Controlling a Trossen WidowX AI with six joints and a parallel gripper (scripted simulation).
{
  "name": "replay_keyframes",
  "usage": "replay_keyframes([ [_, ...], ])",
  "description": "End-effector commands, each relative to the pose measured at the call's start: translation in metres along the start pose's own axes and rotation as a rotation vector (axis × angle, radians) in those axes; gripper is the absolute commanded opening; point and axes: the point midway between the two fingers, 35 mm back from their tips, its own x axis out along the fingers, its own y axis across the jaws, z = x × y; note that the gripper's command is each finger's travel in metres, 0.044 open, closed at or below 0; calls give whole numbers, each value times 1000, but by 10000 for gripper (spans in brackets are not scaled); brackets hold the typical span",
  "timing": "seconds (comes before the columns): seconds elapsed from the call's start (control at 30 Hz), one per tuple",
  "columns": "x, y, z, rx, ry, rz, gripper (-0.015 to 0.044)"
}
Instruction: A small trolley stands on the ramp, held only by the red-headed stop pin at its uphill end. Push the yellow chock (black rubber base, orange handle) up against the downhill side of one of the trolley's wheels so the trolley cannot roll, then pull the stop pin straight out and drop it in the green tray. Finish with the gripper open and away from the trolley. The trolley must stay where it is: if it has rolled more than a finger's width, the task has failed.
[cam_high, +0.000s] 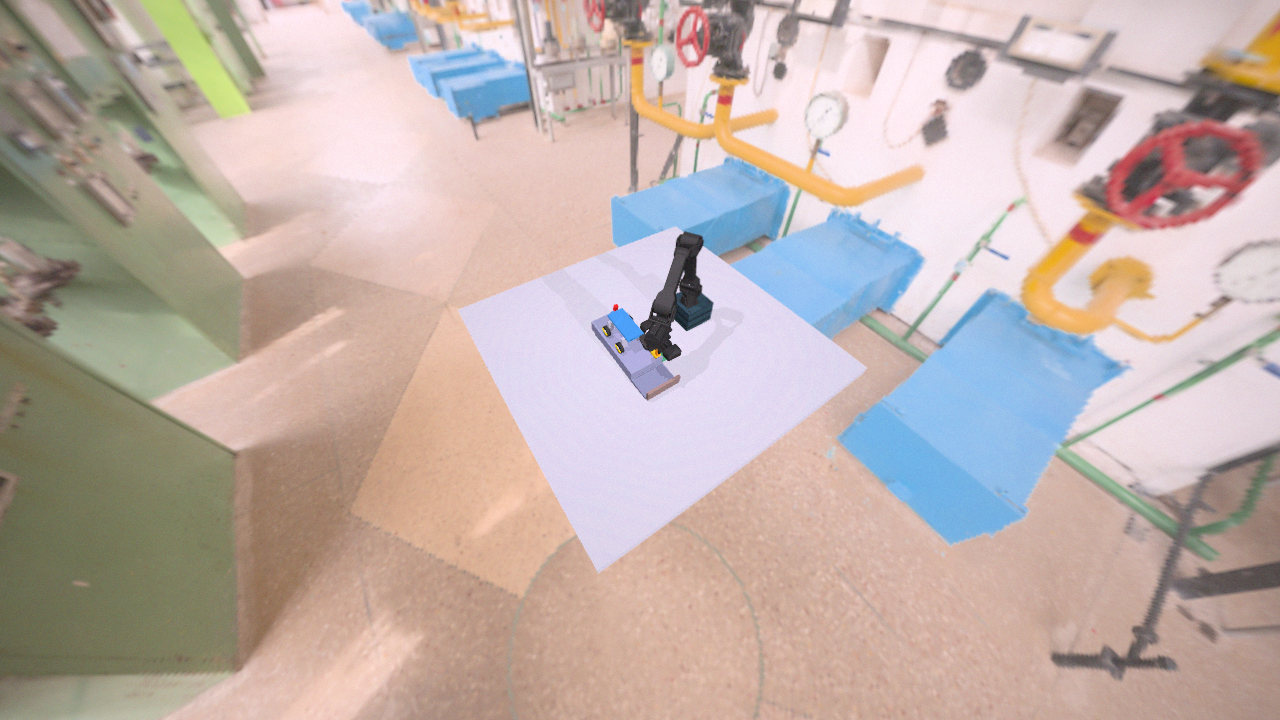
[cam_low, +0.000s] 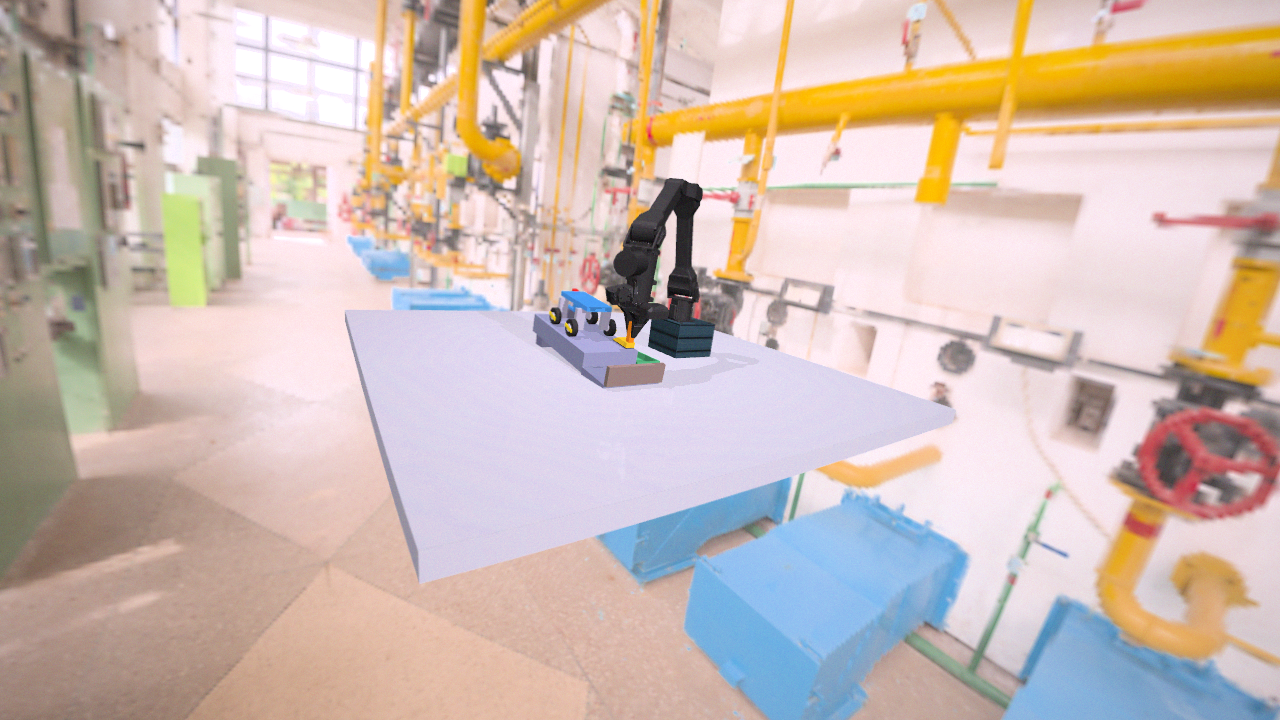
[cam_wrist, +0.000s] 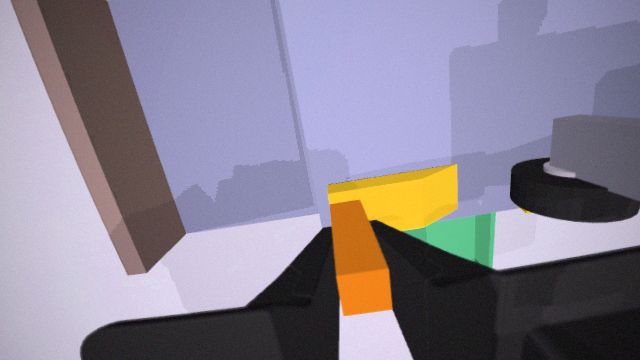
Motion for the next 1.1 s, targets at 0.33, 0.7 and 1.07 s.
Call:
replay_keyframes([
  [0.33,0,-13,1,-4,3,-8,0],
  [0.7,1,-23,1,-4,3,-8,0],
  [1.07,1,-32,1,-4,2,-9,0],
])
